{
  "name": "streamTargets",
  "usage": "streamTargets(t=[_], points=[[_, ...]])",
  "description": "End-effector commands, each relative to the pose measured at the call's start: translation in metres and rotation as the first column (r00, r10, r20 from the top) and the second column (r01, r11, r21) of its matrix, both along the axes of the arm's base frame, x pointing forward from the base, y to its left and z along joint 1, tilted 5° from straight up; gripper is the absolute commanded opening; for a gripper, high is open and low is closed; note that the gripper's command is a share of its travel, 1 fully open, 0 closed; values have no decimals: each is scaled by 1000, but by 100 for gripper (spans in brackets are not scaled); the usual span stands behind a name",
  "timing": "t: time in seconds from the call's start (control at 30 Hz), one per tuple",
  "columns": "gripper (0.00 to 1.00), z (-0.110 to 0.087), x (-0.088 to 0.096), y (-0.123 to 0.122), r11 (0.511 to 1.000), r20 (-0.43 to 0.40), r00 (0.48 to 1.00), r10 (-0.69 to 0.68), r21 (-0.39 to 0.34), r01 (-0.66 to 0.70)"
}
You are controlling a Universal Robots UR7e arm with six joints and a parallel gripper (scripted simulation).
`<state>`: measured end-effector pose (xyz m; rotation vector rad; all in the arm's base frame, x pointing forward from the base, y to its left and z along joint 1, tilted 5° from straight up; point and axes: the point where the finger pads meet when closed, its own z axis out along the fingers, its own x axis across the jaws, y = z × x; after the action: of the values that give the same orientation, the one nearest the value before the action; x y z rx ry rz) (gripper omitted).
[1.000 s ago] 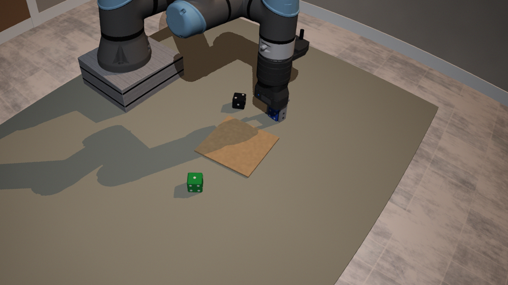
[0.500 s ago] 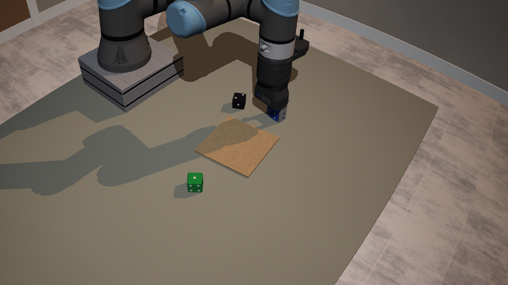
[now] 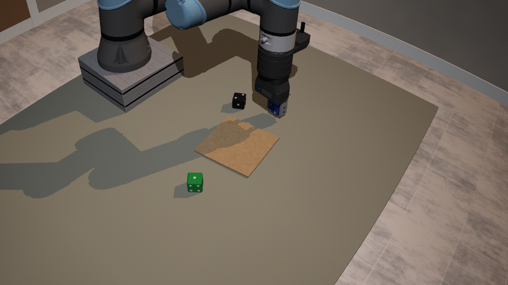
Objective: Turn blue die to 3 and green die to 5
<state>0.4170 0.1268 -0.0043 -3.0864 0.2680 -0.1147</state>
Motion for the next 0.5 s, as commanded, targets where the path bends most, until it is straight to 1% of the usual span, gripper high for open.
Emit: streamTargets(t=[0.0, 0.3, 0.47], points=[[57, 10, 0, 0, 1000, 2, 1000, 0, 0, 0], [57, 56, -4, -2, 1000, 2, 1000, 0, 0, 0], [57, 75, -5, -3, 1000, 2, 1000, 0, 0, 0]])
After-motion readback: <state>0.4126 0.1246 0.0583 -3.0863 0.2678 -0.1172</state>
